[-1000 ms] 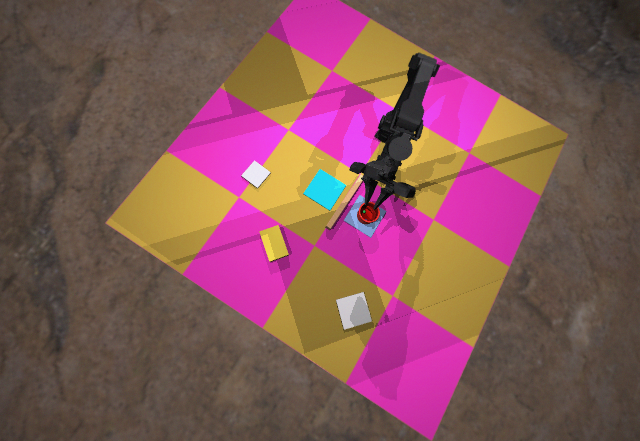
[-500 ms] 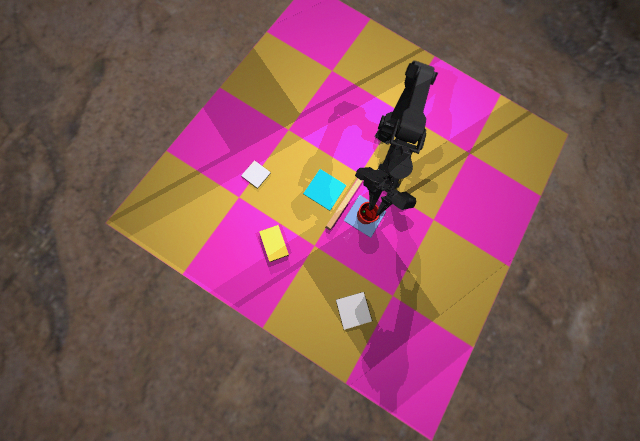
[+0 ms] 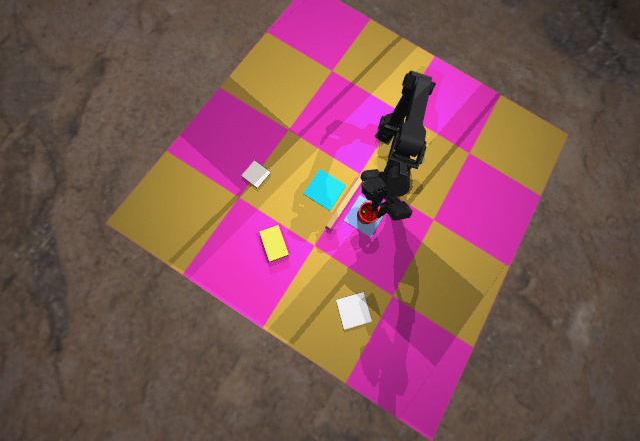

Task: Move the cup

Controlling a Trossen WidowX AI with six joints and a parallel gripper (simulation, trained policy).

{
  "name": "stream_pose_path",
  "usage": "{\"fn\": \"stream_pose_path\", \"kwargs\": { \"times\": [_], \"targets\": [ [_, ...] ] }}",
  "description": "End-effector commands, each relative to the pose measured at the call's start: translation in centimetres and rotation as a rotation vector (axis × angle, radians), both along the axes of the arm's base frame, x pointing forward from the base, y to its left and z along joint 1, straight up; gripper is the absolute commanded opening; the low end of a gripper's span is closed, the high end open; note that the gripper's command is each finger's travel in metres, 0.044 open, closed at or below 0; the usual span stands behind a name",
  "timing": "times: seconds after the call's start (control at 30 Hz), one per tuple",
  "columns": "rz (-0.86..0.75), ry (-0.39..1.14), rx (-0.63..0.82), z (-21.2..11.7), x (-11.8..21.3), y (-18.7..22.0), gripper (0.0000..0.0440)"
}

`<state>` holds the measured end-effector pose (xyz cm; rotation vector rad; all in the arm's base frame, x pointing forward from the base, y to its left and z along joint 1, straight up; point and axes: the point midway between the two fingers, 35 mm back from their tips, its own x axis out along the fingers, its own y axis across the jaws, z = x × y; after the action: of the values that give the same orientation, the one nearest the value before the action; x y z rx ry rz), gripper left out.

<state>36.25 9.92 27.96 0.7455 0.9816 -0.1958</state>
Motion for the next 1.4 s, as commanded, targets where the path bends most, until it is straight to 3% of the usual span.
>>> {"fn": "stream_pose_path", "kwargs": {
  "times": [0.0,0.93,1.37],
  "targets": [
    [-0.024,0.055,0.006,-0.6,-0.1,0.1,0.0116],
    [-0.145,0.501,-0.13,-9.0,-2.3,-1.5,0.0136],
    [-0.19,0.627,-0.199,-13.4,-3.3,-2.0,0.0163]
  ]
}}
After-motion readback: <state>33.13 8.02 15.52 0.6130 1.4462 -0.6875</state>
